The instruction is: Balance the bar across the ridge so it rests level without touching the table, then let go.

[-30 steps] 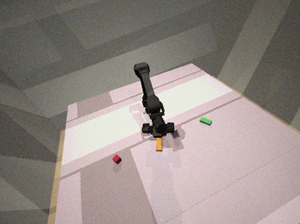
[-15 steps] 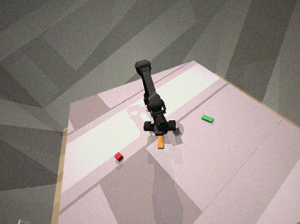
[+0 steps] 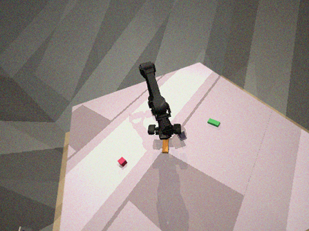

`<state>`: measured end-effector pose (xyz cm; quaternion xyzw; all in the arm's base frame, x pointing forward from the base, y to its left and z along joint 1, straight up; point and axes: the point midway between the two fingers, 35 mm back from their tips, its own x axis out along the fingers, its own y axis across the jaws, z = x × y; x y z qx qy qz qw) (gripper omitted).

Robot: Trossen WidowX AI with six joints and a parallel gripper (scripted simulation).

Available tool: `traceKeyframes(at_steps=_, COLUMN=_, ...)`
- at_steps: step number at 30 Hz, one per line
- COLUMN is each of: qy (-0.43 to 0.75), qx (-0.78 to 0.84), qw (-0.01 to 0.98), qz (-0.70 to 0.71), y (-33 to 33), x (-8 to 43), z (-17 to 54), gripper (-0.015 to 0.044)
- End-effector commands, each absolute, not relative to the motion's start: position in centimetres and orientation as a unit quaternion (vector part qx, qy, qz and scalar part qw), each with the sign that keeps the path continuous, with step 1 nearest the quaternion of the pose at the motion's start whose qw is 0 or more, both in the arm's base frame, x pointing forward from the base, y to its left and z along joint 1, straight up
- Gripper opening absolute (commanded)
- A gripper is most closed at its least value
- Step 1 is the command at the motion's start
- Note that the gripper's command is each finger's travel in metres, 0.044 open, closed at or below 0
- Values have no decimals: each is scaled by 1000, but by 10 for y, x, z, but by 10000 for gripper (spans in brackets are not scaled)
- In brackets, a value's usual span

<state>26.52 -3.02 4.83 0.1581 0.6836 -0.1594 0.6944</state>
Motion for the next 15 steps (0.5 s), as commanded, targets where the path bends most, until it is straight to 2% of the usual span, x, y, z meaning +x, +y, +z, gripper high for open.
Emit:
traceKeyframes(at_steps=1, qy=681, qx=158, qw=698, qz=-159, y=-31, x=269, z=58, gripper=0)
traceKeyframes(at_steps=15, qy=681, qx=158, qw=697, qz=-158, y=-31, x=271, z=93, gripper=0)
